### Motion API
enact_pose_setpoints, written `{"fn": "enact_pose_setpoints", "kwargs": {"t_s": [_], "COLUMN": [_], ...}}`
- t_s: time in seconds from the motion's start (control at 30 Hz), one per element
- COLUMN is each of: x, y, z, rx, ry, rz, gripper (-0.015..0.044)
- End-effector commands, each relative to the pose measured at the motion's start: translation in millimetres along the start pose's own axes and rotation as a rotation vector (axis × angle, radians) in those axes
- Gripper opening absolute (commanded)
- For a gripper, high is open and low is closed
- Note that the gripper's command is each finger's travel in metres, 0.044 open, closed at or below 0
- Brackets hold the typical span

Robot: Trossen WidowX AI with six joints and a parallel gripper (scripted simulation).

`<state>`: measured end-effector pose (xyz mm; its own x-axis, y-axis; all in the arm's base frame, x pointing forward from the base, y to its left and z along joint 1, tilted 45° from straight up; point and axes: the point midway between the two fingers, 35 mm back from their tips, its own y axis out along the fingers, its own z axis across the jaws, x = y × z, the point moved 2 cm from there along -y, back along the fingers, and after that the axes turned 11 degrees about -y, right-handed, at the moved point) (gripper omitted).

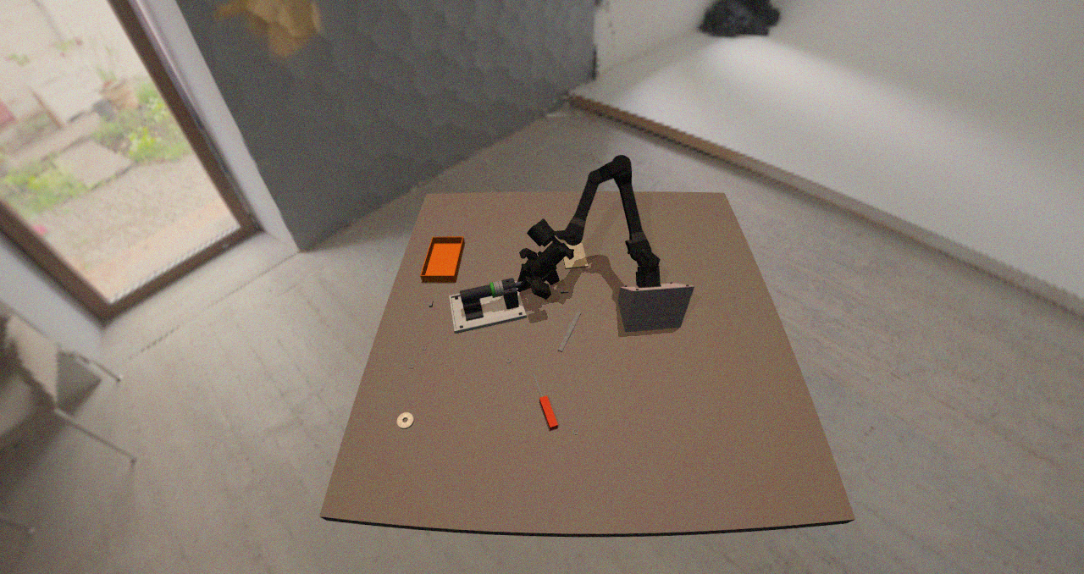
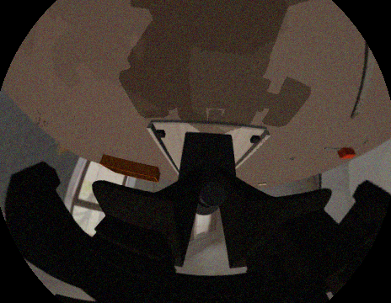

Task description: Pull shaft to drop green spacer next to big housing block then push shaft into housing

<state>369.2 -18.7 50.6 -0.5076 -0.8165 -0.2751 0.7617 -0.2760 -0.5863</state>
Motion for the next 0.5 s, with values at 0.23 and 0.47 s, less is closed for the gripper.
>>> {"fn": "enact_pose_setpoints", "kwargs": {"t_s": [0.23, 0.47], "x": [5.2, 9.3], "y": [-5.2, -9.2], "z": [-0.8, -1.6], "rx": [0.000, 0.000], "ry": [-0.003, -0.003], "rz": [0.004, 0.003], "gripper": [0.0000, 0.0000]}}
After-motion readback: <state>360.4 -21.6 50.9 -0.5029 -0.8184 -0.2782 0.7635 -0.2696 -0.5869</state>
